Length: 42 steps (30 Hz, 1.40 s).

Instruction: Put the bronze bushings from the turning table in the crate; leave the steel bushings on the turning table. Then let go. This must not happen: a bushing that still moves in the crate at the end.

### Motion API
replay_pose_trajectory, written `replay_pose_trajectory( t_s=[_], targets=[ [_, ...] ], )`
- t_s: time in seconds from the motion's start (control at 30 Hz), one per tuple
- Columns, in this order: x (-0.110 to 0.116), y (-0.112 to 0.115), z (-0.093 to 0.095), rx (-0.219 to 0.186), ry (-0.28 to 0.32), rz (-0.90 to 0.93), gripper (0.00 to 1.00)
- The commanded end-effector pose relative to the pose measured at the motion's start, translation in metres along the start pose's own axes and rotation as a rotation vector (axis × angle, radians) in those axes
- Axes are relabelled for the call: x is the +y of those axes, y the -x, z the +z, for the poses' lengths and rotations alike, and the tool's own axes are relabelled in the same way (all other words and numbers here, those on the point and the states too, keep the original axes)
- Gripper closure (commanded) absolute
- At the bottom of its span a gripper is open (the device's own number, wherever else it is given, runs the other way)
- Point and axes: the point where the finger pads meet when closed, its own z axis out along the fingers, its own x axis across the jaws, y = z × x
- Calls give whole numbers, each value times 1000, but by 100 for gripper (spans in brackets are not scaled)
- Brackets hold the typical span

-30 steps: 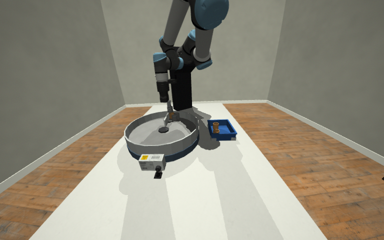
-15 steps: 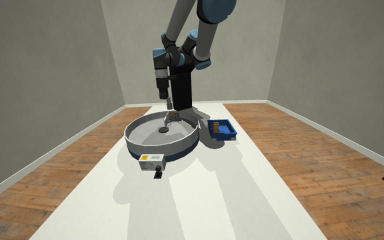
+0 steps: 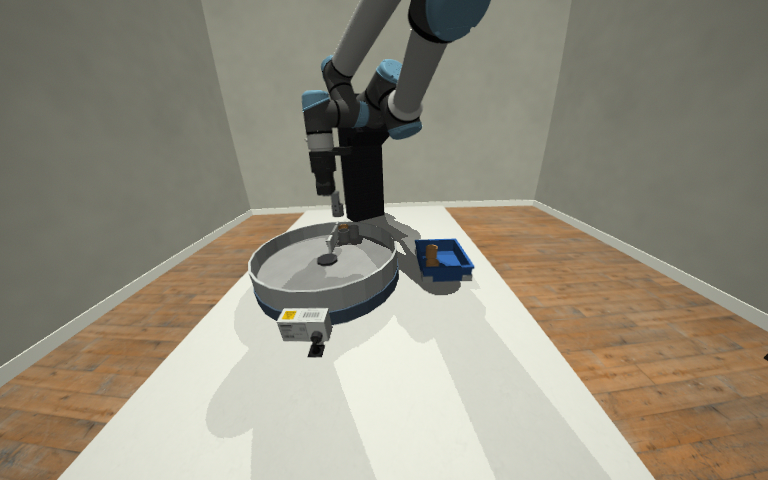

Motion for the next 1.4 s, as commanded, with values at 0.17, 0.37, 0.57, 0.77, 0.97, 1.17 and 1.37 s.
replay_pose_trajectory(
  t_s=[0.17, 0.37, 0.57, 0.77, 0.97, 1.17, 1.37],
  targets=[
    [6, -34, 0, -2, 0, -4, 100],
    [6, -34, 0, -2, 0, -4, 100],
    [13, -81, -1, -2, -1, -5, 100],
    [13, -81, -1, -2, -1, -5, 100],
    [15, -90, -1, -2, -1, -6, 100],
    [21, -128, -1, -3, -2, -6, 100],
    [21, -128, -1, -3, -2, -6, 100]
  ],
)
